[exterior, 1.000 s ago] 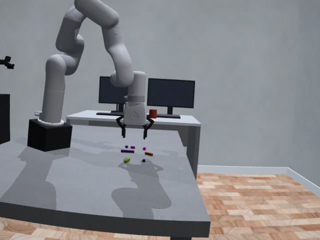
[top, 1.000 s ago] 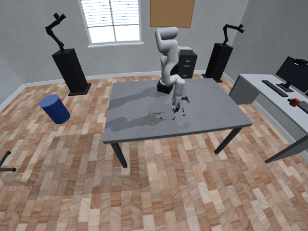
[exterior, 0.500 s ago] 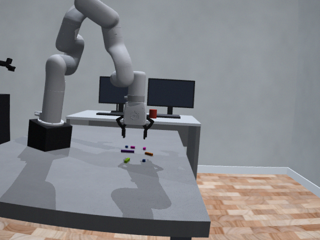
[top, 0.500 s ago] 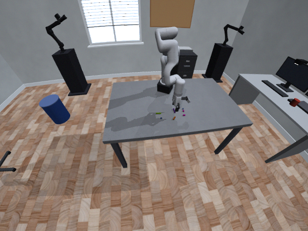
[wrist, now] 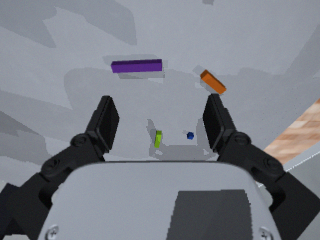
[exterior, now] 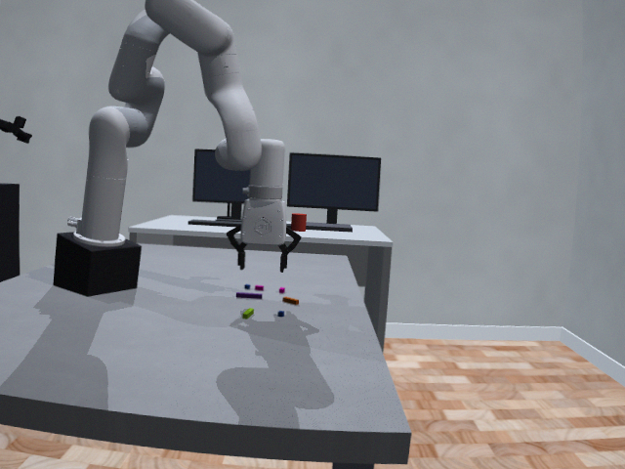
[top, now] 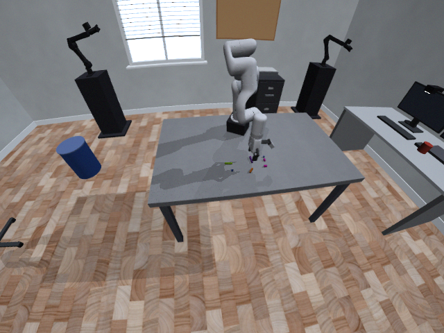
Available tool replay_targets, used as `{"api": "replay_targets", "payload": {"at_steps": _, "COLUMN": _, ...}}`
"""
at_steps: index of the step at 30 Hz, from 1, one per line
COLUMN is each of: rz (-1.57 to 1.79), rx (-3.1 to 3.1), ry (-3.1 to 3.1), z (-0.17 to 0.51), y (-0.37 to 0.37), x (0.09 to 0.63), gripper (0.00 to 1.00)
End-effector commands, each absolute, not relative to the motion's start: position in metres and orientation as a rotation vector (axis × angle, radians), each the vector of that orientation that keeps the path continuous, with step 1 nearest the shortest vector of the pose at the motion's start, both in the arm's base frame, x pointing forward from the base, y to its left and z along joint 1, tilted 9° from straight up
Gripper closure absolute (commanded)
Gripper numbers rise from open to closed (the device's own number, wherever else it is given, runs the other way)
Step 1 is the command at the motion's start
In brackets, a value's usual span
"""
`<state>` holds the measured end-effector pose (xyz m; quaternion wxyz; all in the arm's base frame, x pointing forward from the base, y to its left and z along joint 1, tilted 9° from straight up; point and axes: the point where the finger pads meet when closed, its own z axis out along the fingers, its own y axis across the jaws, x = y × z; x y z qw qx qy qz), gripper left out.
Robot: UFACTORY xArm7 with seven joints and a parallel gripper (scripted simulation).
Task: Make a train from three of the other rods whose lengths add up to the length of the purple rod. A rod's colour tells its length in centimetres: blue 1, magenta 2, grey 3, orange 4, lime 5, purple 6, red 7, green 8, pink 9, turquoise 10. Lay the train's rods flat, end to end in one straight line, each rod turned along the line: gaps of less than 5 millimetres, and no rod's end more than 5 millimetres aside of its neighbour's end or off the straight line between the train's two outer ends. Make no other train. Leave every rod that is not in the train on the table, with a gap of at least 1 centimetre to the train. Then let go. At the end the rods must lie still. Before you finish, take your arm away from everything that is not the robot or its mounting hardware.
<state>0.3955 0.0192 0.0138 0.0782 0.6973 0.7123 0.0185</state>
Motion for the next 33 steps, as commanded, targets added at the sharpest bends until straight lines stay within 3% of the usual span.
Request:
{"api": "replay_targets", "payload": {"at_steps": 1, "rz": 0.059, "rx": 2.086, "ry": 2.131, "z": 0.015, "y": 0.019, "x": 0.397, "gripper": 0.0}}
{"api": "replay_targets", "payload": {"at_steps": 33, "rz": 0.158, "rx": 2.832, "ry": 1.023, "z": 0.027, "y": -0.024, "x": 0.445, "gripper": 0.0}}
